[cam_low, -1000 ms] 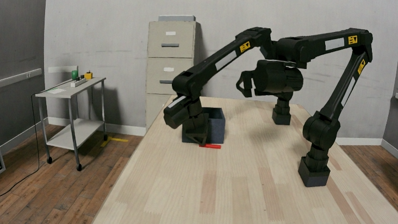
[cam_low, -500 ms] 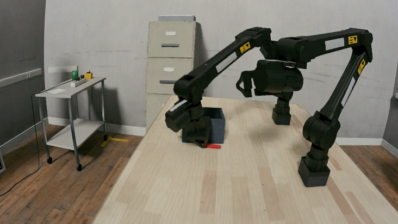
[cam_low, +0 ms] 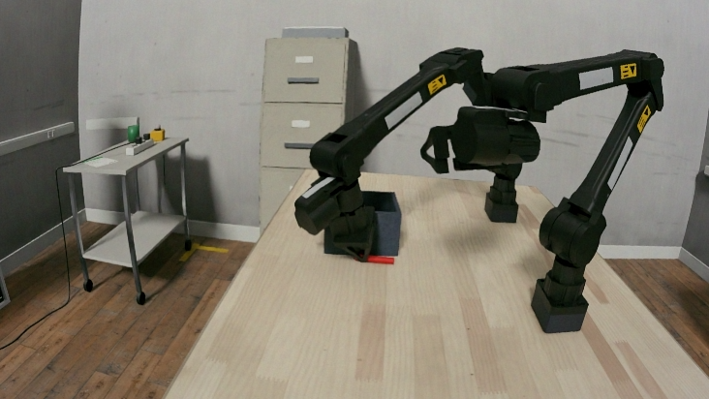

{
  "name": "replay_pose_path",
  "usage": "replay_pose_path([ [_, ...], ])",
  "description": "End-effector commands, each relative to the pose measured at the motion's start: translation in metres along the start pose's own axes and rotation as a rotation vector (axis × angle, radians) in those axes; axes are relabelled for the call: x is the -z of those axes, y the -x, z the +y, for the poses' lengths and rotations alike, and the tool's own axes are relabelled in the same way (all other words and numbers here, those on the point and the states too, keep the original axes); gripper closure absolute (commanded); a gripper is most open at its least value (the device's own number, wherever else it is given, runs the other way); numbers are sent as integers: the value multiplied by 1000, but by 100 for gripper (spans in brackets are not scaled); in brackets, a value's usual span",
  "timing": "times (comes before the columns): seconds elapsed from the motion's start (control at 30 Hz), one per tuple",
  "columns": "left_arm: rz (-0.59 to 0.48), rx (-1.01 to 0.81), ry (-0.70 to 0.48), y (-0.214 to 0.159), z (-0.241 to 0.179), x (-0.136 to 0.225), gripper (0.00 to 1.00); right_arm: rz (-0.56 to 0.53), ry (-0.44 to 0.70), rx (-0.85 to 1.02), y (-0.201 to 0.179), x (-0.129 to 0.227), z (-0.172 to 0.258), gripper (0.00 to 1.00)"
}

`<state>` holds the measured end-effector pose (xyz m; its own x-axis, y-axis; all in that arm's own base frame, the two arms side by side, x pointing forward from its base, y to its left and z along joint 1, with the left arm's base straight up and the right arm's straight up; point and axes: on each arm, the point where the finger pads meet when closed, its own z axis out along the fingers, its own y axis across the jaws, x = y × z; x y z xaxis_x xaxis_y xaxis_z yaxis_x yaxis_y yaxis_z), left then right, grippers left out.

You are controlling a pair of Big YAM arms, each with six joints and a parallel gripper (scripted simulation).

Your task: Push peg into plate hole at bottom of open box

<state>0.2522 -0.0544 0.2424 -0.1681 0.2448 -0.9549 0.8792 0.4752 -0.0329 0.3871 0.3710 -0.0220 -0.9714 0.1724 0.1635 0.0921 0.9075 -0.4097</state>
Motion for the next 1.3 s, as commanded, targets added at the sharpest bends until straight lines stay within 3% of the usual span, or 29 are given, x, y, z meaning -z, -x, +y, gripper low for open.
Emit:
replay_pose_path([
  [0.0,-4,-55,14,17,10,5,0,-39,54,-12,5,43,-4,93],
  [0.23,-4,-55,14,17,10,5,0,-41,48,2,-5,67,-22,93],
  [0.4,-4,-55,14,17,10,5,0,-120,91,58,-16,65,-17,93],
  [0.5,-4,-55,14,17,10,5,0,-220,161,110,-22,70,-13,93],
  [0.57,-4,-55,14,17,10,5,0,-220,161,110,-22,70,-13,93],
  [1.0,-4,-55,14,17,10,5,0,-795,566,411,-54,95,10,93],
  [1.07,-4,-55,14,17,10,5,0,-873,622,439,-53,98,11,93],
  [1.17,-4,-55,14,17,10,5,0,-905,638,472,-54,87,17,93],
  [1.27,-4,-55,14,17,10,5,0,-1064,753,538,-63,106,19,93],
])
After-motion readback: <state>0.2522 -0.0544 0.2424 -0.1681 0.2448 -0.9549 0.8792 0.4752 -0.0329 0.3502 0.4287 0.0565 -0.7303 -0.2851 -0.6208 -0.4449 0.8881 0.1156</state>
